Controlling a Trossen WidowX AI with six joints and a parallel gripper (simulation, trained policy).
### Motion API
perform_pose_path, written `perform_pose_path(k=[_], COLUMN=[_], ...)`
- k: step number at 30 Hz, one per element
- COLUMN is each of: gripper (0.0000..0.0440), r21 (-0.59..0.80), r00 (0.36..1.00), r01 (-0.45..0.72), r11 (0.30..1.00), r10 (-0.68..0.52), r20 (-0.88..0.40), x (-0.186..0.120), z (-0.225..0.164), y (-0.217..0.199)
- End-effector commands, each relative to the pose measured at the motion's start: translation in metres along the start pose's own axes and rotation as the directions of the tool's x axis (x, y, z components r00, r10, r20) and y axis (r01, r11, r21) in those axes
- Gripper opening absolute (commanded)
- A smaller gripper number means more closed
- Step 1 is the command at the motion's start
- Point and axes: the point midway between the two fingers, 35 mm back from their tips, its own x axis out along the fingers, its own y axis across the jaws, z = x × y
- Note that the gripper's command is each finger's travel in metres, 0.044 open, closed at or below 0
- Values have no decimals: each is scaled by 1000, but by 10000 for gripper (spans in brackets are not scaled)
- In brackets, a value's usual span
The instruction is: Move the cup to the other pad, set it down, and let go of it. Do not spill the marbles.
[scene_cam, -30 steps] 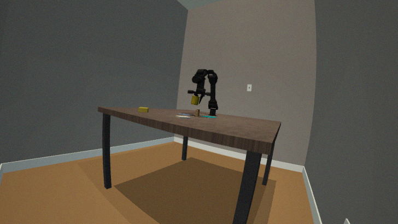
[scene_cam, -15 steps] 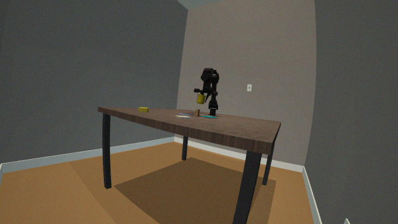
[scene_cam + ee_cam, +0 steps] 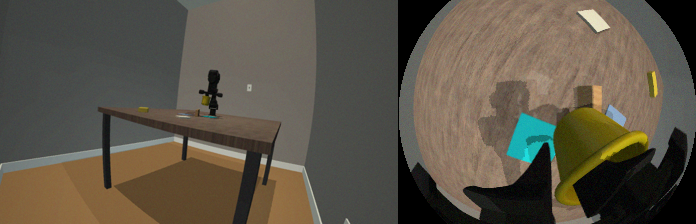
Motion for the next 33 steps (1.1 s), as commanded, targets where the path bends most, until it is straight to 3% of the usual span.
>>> perform_pose_path(k=[1, 33], gripper=[0, 20], r21=[9, 90], r00=[1000, 1000], r01=[6, 13], r11=[1000, 996], r10=[-6, -14], r20=[4, 9], x=[6, 72], z=[-5, -49], y=[6, 37])
